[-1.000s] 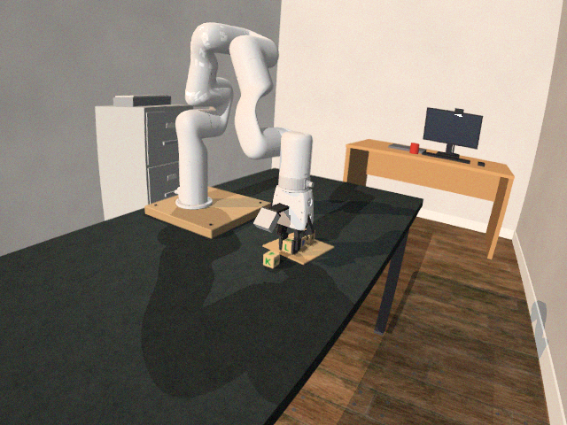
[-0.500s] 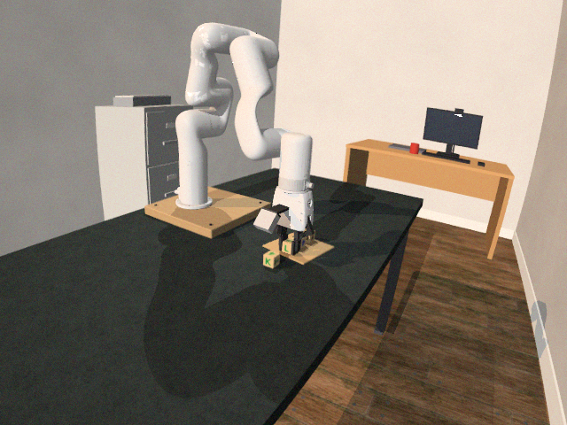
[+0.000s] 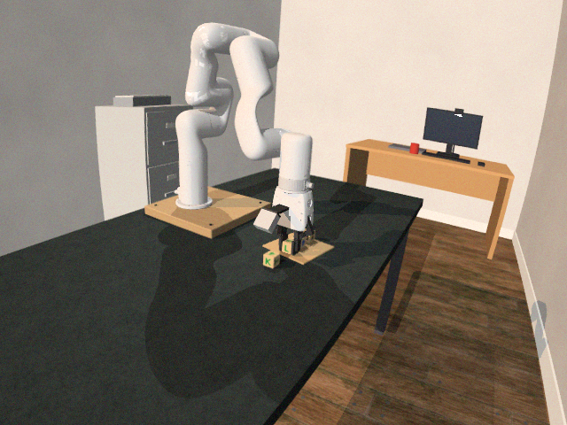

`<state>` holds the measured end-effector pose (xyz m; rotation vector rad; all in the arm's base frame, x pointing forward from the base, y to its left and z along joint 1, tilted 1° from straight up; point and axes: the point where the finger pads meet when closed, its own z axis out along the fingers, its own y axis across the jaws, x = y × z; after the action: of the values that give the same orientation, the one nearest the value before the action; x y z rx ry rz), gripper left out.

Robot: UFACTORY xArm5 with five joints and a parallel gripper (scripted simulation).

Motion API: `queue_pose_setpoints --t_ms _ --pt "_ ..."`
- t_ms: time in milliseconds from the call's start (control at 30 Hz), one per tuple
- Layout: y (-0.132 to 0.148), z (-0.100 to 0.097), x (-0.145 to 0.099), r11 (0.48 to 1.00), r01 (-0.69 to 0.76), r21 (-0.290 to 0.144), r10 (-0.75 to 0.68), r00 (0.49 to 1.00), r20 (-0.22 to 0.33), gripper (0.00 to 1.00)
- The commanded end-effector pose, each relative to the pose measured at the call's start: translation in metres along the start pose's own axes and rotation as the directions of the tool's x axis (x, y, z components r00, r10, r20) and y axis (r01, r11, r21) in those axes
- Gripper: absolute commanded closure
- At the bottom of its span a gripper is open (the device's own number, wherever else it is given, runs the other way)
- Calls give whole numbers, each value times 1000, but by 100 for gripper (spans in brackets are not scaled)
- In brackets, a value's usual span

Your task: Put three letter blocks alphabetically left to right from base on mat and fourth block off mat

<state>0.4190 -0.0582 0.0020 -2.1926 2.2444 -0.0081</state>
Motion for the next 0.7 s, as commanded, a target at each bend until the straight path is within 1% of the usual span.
queue_pose_setpoints --t_ms 0,533,567,633,667 --pt "-1 -1 0 1000 0 3 0 1000 0 73" --pt "-1 -1 0 1000 0 3 0 1000 0 73" --pt "-1 -1 0 1000 0 3 0 1000 0 69" --pt "-1 -1 0 1000 0 3 0 1000 0 69" --pt "-1 -1 0 1000 0 3 0 1000 0 65"
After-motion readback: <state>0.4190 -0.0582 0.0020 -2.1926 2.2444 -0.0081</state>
